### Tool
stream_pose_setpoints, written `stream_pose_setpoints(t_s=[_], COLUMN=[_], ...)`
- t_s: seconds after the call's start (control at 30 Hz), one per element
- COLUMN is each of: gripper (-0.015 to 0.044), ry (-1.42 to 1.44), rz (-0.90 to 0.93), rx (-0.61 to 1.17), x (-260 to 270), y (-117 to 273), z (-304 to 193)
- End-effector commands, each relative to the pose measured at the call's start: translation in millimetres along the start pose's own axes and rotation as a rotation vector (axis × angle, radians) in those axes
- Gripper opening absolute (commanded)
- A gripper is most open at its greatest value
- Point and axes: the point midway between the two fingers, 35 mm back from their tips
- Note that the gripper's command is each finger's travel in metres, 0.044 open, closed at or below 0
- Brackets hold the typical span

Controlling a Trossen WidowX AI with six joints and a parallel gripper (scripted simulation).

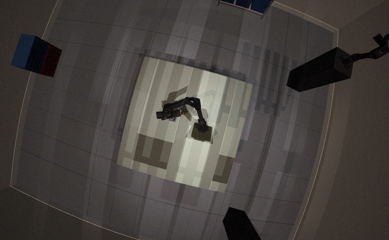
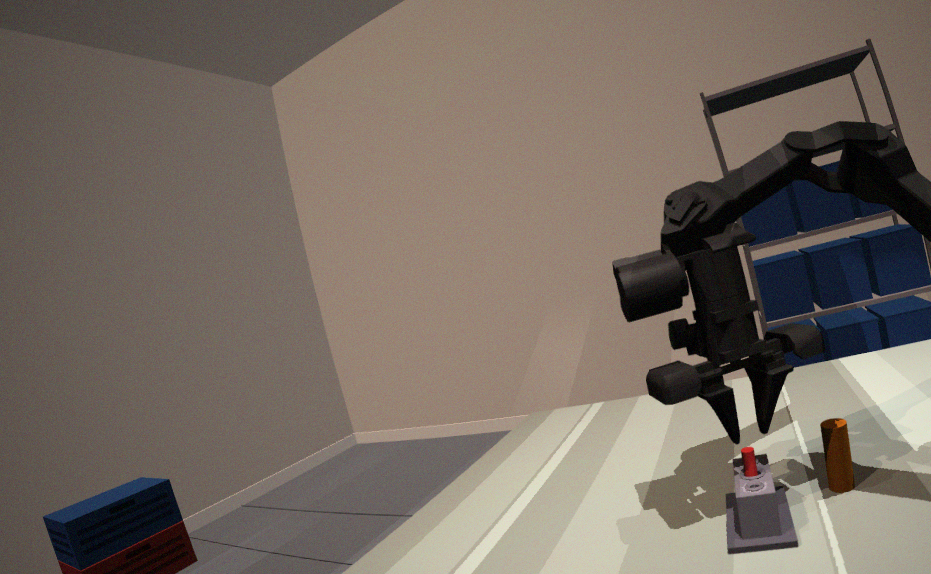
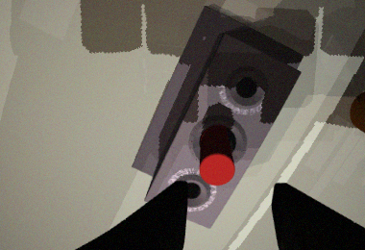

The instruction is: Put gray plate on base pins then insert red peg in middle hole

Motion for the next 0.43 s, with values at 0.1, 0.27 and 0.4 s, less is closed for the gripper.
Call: stream_pose_setpoints(t_s=[0.1, 0.27, 0.4], gripper=[0.015, 0.015, 0.015], ry=[-0.005, -0.005, -0.005], rz=[0.007, 0.007, 0.007], rx=[0.0, 0.0, 0.0], x=[-0.8, -1.9, -2.8], y=[4.9, 6.6, 8.0], z=[-0.3, -0.7, -0.9])
Point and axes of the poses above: the point midway between the two fingers, 35 mm back from their tips, its own y axis back along the fingers, its own x axis across the jaws, z = x × y, and after that the axes turned 13 degrees about -y, right-handed
